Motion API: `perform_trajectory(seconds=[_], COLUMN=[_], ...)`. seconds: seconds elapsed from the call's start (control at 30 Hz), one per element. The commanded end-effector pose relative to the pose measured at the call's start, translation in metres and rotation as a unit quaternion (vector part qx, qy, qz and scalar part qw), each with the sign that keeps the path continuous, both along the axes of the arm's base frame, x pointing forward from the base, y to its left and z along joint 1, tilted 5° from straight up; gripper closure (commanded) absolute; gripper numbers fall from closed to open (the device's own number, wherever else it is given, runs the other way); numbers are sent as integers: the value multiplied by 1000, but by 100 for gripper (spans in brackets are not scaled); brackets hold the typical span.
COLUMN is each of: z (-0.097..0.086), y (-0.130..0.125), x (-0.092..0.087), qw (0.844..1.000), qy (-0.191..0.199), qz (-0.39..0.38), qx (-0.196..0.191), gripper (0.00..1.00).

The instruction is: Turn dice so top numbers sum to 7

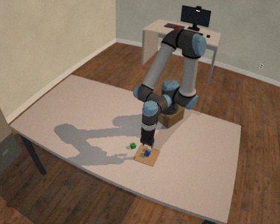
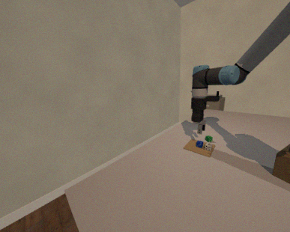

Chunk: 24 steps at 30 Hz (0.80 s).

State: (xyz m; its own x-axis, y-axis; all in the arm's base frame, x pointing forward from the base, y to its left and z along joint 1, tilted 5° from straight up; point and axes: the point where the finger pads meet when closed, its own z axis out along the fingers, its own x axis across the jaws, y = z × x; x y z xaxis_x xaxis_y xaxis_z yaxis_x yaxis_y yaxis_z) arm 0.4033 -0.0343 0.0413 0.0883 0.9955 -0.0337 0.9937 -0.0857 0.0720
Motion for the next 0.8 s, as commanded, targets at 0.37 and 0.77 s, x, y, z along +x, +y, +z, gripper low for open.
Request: perform_trajectory(seconds=[0.37, 0.77], z=[1, 1], y=[0, -3], x=[0, -1], qw=[1000, 1000], qy=[0, 0], qz=[0, 11], qx=[0, -1], gripper=[0, 0])
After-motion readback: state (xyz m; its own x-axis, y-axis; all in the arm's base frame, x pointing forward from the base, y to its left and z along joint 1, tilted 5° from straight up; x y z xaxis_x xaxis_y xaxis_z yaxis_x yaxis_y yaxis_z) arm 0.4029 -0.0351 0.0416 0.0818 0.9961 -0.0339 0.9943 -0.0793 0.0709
